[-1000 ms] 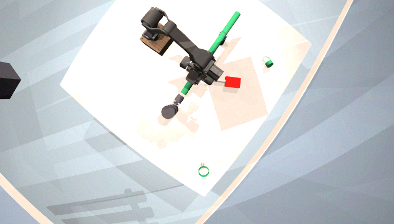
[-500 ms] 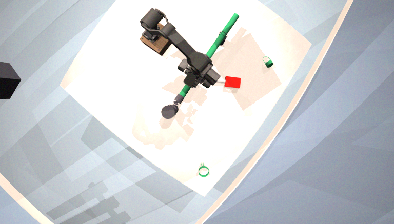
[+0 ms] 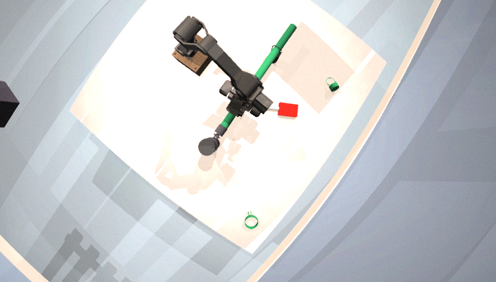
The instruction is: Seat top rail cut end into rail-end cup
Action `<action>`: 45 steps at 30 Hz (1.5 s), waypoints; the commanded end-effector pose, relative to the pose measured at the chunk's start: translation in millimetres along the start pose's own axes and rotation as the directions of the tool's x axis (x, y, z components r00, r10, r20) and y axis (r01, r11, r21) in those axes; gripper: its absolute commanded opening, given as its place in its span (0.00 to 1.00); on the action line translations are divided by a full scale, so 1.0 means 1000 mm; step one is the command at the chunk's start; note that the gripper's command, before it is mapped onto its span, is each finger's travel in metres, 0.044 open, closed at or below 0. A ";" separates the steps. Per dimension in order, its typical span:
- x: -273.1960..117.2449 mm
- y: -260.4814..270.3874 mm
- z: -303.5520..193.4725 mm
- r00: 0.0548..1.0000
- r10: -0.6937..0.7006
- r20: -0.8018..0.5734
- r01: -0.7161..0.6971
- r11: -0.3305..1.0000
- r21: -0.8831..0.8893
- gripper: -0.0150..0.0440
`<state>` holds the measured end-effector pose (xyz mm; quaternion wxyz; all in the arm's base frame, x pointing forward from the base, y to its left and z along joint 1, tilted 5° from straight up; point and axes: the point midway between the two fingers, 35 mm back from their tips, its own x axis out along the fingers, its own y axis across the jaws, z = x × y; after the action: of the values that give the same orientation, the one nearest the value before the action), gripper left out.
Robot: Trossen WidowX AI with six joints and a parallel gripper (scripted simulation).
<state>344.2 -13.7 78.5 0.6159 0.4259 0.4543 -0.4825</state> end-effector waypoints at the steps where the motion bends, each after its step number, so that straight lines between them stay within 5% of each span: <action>1: 0.000 0.000 0.004 1.000 0.000 0.014 -0.001 1.000 0.001 0.25; 45: -0.003 -0.001 0.001 1.000 -0.001 0.009 0.001 1.000 0.003 0.25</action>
<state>343.6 -13.7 78.3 0.6152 0.4253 0.4545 -0.4838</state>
